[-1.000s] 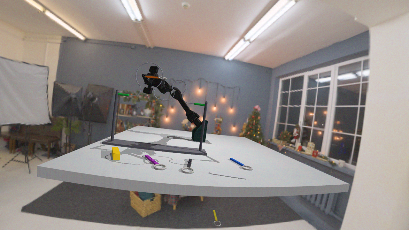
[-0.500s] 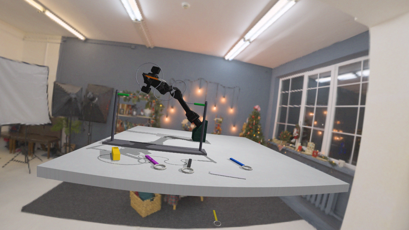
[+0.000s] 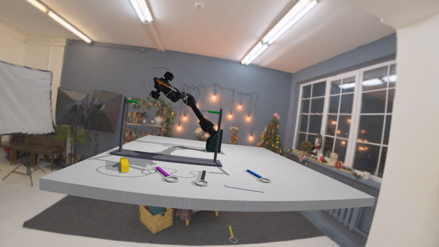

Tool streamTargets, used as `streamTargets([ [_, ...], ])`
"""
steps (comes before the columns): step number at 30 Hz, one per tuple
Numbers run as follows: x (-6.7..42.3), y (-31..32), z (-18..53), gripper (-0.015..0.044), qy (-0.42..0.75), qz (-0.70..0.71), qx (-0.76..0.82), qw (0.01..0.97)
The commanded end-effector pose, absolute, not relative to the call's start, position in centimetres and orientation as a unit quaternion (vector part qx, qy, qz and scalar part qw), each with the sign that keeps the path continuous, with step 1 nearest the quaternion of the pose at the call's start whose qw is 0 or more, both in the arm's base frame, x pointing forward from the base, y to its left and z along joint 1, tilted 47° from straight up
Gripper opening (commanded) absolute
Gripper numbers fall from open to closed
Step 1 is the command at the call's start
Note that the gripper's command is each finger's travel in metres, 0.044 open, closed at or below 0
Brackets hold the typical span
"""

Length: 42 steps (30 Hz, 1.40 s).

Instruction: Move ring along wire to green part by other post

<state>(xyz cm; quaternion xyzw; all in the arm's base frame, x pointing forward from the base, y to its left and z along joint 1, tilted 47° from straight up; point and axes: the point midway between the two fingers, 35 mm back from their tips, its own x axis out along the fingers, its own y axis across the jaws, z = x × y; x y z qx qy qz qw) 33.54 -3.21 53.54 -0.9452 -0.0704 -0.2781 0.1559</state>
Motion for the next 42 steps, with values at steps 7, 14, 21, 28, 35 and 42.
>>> streamTargets([
  [7,33.5,-2.8,53.6,-0.015,-0.086,-0.28,-0.951,0.095],
  [14,33.5,-2.7,53.7,-0.015,-0.094,-0.281,-0.953,0.059],
  [21,33.5,-2.9,53.7,-0.015,-0.099,-0.282,-0.954,0.037],
  [28,33.5,-3.5,53.7,-0.015,-0.1,-0.282,-0.954,0.035],
  [35,33.6,-4.8,53.7,-0.015,-0.094,-0.283,-0.953,0.061],
  [42,33.8,-6.6,53.4,-0.015,-0.081,-0.283,-0.949,0.114],
])
